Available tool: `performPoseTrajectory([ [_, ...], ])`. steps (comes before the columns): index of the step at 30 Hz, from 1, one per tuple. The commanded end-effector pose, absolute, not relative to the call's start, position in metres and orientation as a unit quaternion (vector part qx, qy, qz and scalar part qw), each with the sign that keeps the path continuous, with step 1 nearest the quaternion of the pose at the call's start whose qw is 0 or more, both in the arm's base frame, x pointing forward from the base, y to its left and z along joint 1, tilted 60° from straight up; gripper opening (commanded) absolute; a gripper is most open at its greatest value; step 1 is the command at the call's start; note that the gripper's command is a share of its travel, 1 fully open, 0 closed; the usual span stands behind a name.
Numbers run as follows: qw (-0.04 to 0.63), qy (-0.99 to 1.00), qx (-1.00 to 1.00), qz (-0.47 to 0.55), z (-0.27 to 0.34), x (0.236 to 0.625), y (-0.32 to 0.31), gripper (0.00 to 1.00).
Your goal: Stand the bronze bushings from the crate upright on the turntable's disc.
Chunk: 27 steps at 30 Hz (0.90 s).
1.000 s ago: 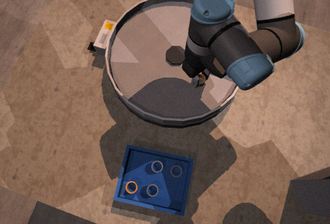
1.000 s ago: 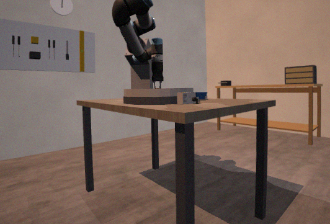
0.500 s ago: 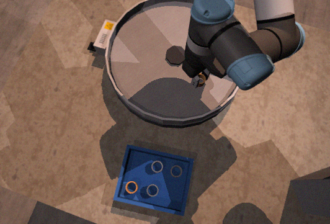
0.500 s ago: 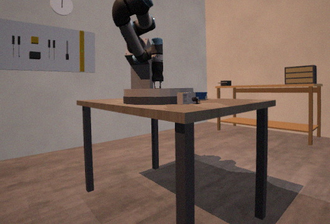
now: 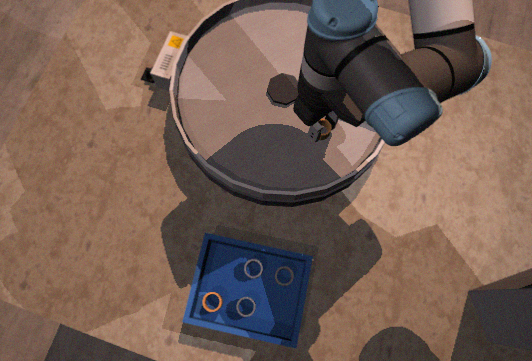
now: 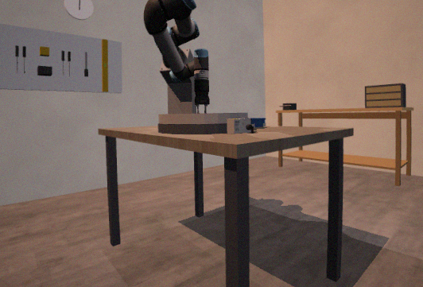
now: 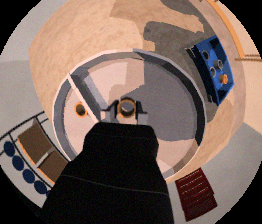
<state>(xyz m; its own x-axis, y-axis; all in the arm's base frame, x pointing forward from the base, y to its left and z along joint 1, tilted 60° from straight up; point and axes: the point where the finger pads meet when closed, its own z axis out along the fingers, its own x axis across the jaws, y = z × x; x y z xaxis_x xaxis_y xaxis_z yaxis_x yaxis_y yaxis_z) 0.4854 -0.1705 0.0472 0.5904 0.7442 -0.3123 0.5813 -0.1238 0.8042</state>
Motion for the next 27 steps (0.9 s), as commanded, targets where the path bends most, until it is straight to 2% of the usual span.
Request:
performPoseTrajectory([
  [1, 0.491, 0.444, 0.745, 0.084, 0.0470, 0.4876, -0.1731, 0.00],
  [27, 0.491, 0.444, 0.745, 0.084, 0.0459, 0.4889, -0.1747, 0.00],
])
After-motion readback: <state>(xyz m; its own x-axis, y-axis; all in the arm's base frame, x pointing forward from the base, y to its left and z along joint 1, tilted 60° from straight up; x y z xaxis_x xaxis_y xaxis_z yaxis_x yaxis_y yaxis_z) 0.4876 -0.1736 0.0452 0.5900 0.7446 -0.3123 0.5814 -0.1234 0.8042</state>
